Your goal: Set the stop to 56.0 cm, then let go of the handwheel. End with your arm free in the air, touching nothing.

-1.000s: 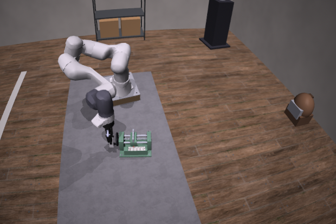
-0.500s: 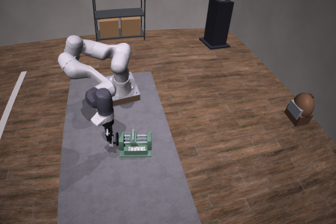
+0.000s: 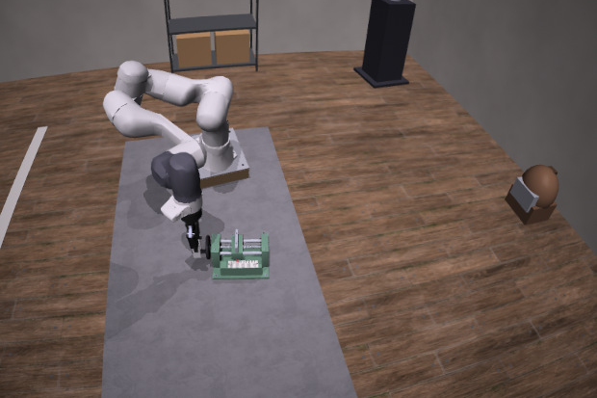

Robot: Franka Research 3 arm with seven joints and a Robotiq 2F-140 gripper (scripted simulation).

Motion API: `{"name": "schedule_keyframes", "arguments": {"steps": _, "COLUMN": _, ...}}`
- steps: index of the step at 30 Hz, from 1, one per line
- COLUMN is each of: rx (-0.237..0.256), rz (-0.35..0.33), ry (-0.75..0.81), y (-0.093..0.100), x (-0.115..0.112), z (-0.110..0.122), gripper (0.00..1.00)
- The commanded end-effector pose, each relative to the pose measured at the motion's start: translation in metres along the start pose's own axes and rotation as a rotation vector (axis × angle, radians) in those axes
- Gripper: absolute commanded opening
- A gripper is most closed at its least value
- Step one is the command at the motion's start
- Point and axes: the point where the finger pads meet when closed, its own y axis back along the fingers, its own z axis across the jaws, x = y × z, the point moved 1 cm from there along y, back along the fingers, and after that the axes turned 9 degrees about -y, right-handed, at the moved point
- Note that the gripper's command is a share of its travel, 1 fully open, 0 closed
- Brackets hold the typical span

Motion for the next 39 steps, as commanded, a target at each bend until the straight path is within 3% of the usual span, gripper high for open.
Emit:
{"name": "schedule_keyframes", "arguments": {"steps": 1, "rx": -0.003, "rz": -0.001, "ry": 0.002, "y": 0.004, "x": 0.000, "z": 0.003, "gripper": 0.04}}
{"name": "schedule_keyframes", "arguments": {"steps": 39, "rx": -0.003, "rz": -0.001, "ry": 0.002, "y": 0.017, "x": 0.003, "z": 0.018, "gripper": 0.04}}
